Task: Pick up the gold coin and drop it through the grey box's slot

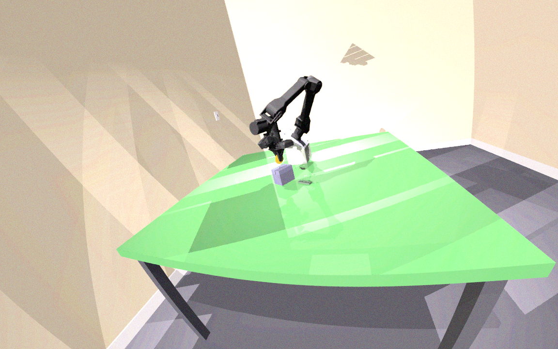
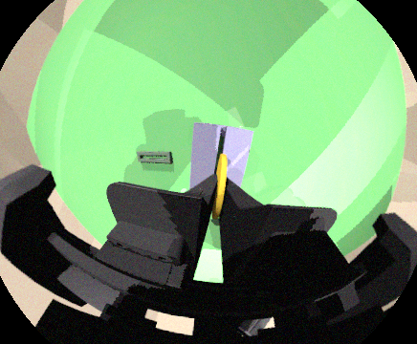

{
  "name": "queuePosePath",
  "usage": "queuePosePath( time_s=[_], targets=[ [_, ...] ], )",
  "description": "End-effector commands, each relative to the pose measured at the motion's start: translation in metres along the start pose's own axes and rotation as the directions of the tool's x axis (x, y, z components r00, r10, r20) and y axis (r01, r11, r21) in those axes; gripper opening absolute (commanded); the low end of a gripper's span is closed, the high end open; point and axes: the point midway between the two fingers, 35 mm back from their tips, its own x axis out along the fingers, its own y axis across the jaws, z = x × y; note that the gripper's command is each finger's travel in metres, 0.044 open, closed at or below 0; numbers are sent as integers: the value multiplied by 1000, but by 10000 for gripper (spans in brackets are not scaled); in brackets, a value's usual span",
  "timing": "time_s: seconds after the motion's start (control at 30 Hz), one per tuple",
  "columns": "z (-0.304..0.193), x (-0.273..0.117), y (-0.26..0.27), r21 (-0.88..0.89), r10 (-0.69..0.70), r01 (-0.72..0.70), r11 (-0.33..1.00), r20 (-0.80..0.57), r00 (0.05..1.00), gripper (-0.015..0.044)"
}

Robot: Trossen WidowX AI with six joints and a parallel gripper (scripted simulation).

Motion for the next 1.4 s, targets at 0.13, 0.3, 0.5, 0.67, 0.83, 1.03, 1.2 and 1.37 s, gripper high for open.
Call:
queuePosePath(
  time_s=[0.13,0.3,0.5,0.67,0.83,1.03,1.2,1.37],
  targets=[
    [0,1,0,0,0,0,1000,0,1000,0],
    [-1,4,0,5,0,0,1000,0,1000,0],
    [-2,7,0,9,0,0,1000,0,1000,0],
    [-3,9,0,9,0,0,1000,0,1000,0],
    [-2,11,0,8,0,0,1000,0,1000,0],
    [-1,14,1,6,0,0,1000,0,1000,0],
    [-1,17,1,5,1,-1,1000,-1,1000,0],
    [-2,19,0,7,1,-1,1000,-1,1000,0]
  ],
)
